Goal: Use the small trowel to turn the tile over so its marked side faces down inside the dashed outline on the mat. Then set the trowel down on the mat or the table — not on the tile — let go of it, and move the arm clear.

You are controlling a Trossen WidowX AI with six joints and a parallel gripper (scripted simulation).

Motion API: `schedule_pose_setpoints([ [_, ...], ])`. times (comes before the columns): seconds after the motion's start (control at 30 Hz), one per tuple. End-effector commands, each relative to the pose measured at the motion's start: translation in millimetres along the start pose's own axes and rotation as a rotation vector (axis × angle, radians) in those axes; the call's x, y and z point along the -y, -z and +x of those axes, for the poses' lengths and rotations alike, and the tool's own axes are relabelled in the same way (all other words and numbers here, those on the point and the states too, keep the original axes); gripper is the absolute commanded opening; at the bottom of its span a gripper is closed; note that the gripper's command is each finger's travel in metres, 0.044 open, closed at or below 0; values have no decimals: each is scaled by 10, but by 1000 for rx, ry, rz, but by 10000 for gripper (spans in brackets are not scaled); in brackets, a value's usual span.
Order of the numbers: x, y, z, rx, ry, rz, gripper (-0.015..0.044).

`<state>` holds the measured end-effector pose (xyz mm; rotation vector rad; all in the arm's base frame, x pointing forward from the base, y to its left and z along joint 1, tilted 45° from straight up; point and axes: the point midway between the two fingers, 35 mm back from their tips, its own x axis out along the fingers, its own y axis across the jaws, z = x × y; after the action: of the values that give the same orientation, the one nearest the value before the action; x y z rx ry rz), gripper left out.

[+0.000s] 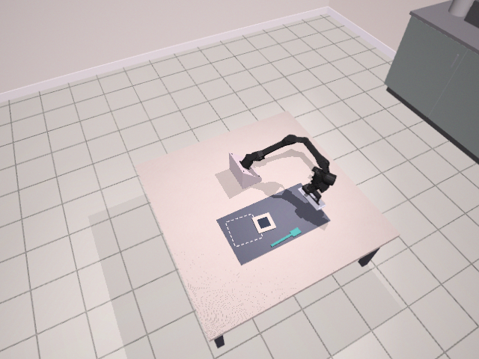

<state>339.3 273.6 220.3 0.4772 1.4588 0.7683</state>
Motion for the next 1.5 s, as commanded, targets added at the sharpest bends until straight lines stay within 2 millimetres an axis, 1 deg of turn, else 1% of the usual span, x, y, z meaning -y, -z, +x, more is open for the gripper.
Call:
schedule_pose_setpoints([
  [0.0,17,8,20,-4,6,-134,130],
  [1.03,16,8,20,-6,4,-1038,130],
  [1.1,16,8,20,-6,4,-1074,130],
  [1.33,16,8,20,-6,4,-1079,130],
  [1.47,16,8,20,-6,4,-1079,235],
])
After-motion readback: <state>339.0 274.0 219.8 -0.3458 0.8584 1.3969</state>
